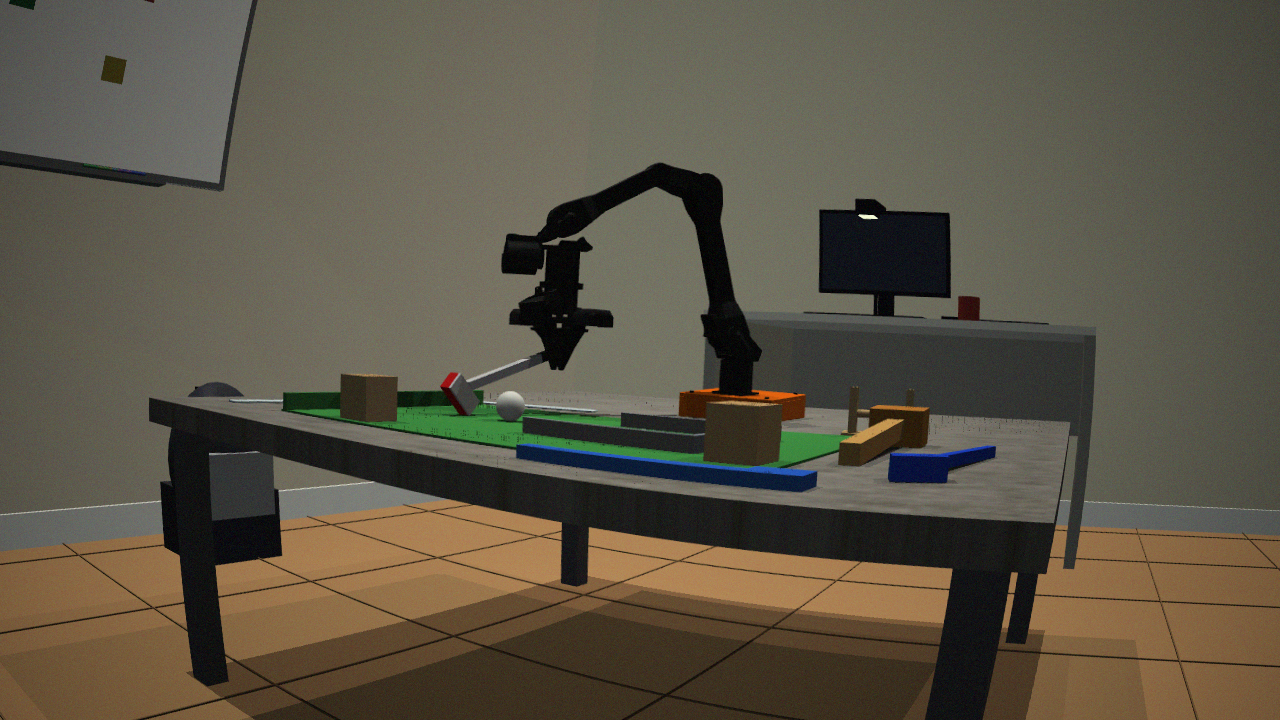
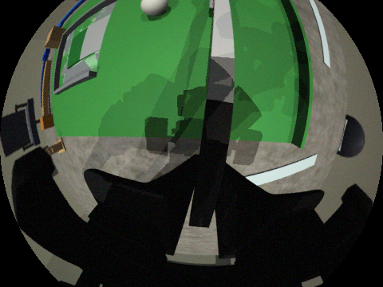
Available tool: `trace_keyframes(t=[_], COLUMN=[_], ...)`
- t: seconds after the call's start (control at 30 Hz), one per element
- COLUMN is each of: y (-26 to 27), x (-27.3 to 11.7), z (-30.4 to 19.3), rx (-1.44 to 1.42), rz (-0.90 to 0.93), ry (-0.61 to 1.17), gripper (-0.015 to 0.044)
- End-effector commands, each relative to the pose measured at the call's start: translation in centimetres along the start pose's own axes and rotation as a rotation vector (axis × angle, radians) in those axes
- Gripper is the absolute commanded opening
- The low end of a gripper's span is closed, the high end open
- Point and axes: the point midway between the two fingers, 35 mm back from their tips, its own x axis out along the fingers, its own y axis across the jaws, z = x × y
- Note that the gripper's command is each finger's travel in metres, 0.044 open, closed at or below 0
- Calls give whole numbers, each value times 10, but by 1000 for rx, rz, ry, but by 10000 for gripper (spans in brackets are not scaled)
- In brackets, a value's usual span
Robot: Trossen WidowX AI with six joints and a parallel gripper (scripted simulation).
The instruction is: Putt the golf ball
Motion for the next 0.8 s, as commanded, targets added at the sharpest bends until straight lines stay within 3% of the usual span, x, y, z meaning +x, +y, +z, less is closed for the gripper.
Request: trace_keyframes(t=[0.0, 0.3, 0.5, 0.77], y=[29, 132, 133, 133], x=[-1, -1, -9, -48], z=[6, 1, 1, 2], rx=[-9, -12, -12, -12], rz=[3, 11, 11, 11], ry=[-2, -6, -6, -6], gripper=[0, 0, 0, 0])
